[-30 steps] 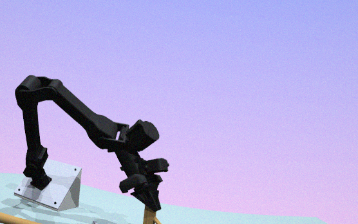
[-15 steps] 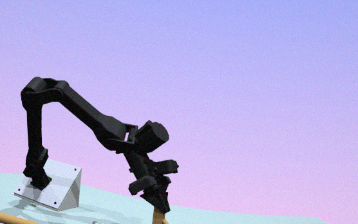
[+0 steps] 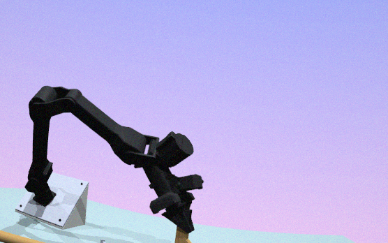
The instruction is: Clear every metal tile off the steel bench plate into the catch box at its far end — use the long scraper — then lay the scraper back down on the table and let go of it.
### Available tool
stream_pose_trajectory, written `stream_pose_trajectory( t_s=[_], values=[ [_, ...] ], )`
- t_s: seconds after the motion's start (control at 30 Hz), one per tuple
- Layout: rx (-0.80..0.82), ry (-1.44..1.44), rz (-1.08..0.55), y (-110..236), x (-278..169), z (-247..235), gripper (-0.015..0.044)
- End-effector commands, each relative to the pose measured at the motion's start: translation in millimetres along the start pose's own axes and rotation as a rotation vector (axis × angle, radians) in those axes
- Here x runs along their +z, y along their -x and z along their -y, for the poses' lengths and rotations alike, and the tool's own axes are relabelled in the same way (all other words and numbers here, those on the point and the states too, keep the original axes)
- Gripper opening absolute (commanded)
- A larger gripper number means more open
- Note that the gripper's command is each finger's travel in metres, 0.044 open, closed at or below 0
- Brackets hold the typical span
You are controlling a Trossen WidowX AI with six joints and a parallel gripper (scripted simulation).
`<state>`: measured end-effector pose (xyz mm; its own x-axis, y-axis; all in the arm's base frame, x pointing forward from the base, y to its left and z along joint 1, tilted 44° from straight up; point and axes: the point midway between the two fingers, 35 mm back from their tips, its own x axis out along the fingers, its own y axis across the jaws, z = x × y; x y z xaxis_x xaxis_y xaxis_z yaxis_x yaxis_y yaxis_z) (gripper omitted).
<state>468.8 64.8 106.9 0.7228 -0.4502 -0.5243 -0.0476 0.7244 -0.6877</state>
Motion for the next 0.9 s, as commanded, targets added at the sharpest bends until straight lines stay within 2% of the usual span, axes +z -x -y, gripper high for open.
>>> stream_pose_trajectory(
  t_s=[0.0, 0.87],
  values=[
    [0.001, -0.006, 0.017, -2.1, 12.7, 1.9, 0.0000],
    [0.000, -0.007, 0.019, -27.0, 42.8, -1.6, 0.0000]
  ],
)
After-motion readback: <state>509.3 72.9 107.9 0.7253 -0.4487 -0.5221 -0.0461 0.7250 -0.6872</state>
